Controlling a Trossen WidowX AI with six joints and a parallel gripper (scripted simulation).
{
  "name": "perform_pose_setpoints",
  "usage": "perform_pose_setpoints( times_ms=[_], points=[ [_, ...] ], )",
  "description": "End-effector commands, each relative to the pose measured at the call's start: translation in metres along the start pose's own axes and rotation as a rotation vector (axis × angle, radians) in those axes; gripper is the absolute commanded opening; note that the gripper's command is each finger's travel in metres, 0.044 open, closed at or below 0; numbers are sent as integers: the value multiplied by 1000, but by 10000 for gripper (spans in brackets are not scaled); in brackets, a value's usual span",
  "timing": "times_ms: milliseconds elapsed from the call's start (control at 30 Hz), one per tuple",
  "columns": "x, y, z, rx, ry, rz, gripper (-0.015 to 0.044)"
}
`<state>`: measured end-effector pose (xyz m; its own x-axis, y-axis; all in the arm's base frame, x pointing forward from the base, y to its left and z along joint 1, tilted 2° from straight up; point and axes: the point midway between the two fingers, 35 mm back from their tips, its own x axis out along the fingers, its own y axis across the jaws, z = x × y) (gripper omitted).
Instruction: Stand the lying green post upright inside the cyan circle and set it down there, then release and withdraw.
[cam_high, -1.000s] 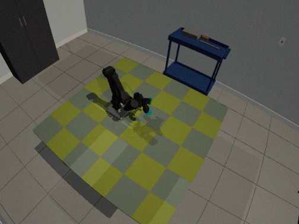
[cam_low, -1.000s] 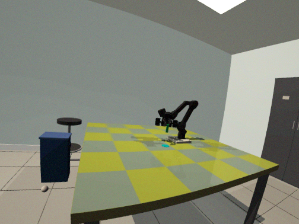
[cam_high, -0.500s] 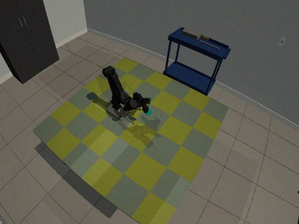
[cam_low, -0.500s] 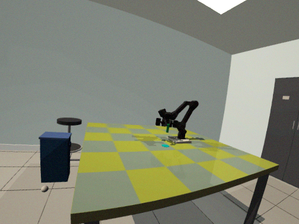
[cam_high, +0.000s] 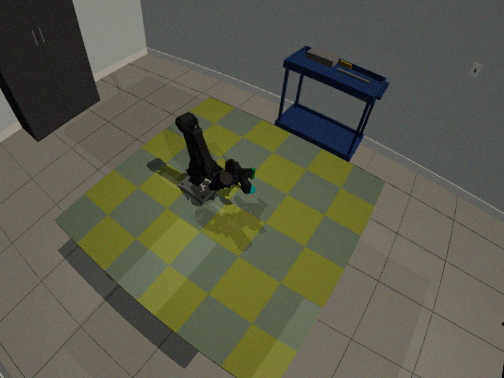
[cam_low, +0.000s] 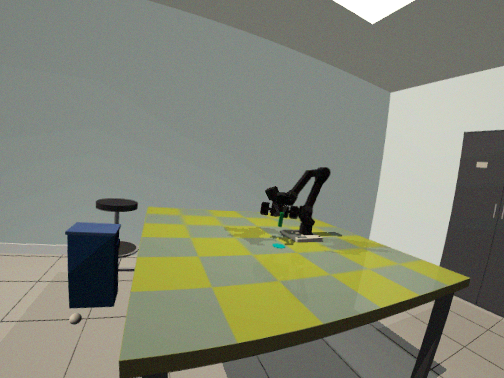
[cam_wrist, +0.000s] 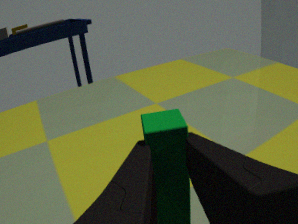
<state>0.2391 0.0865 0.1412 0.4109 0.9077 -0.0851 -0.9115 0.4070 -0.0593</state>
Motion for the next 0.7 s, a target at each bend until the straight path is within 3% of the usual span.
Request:
perform_pose_setpoints(
  times_ms=[0, 667],
  points=[
    [1, 0, -10, 12, 0, 3, 23],
    [4, 2, -52, 13, 0, 3, 23]
  ],
)
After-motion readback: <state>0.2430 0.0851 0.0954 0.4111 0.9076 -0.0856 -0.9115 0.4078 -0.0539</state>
